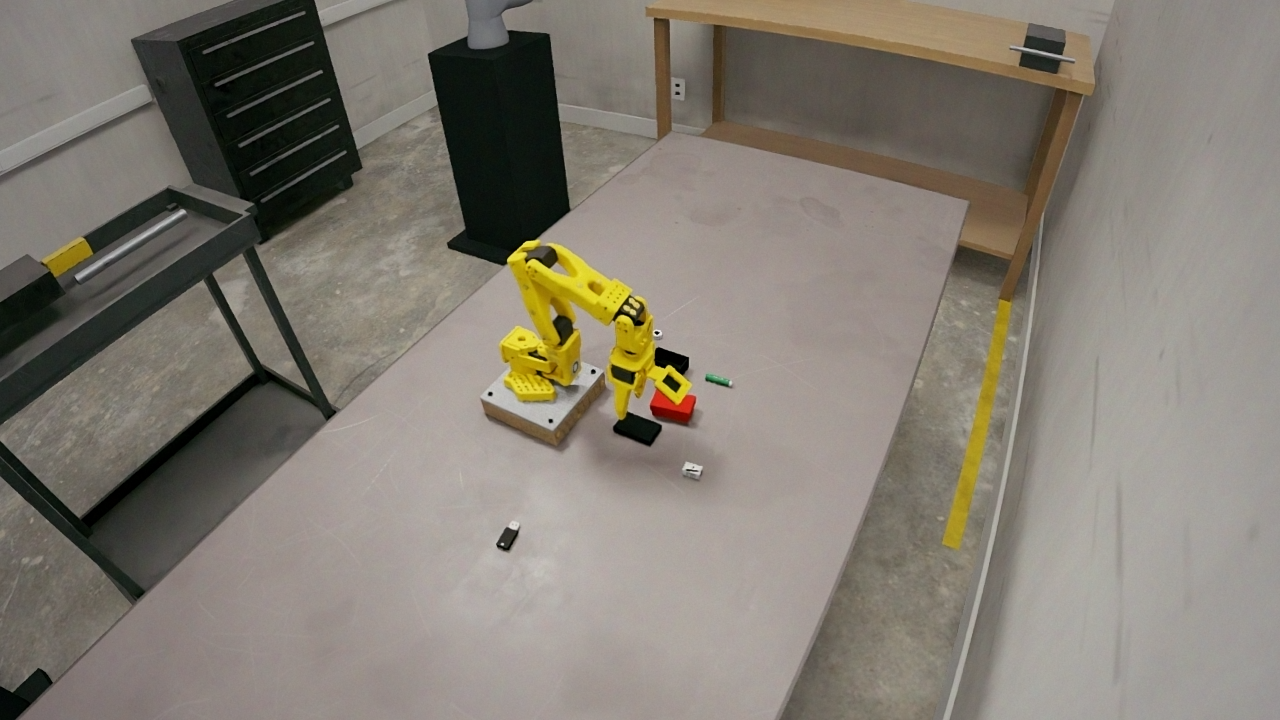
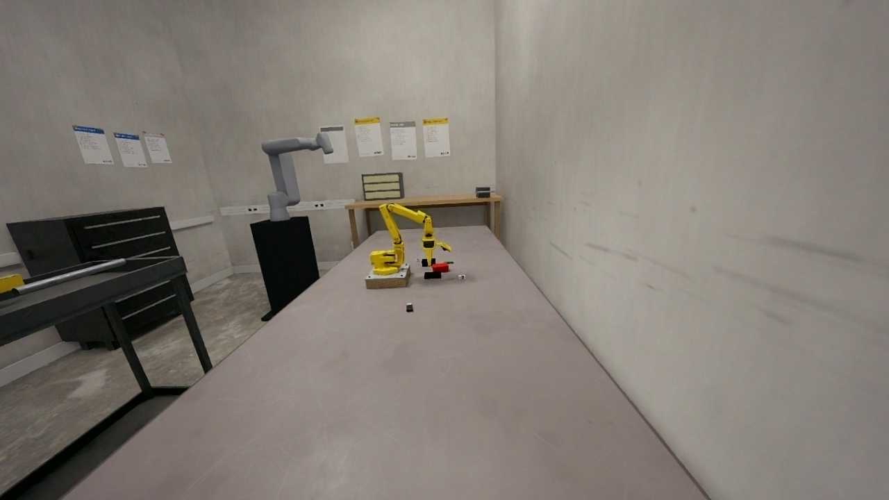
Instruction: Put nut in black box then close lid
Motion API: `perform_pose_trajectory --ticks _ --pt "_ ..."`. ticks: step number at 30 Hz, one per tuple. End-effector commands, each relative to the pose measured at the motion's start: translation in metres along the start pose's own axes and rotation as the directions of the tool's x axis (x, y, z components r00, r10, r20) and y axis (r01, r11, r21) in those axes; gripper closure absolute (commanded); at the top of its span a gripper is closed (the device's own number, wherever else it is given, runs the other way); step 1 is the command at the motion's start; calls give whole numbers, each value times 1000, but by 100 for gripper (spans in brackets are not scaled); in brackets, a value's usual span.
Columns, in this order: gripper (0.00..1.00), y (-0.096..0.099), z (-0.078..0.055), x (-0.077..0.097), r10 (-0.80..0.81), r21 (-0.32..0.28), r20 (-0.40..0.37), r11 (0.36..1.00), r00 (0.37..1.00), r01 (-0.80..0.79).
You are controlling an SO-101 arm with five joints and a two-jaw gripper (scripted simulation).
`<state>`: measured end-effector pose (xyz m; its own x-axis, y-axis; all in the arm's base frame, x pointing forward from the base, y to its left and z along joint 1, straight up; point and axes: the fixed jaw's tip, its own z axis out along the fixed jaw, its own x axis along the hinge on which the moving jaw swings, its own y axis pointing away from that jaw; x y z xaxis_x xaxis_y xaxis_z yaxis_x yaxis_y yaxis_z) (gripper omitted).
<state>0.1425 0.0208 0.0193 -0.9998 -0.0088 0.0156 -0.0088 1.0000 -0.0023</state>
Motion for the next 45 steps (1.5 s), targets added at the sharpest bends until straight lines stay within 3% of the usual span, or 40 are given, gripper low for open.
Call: perform_pose_trajectory --ticks 1,26,45 --pt "72 -1 -6 -2 0 -3 20 1000 1000 0" --pt "72 -1 -7 -3 0 -3 20 1000 1000 0" --pt "72 0 -14 -10 0 -3 20 1000 1000 0"
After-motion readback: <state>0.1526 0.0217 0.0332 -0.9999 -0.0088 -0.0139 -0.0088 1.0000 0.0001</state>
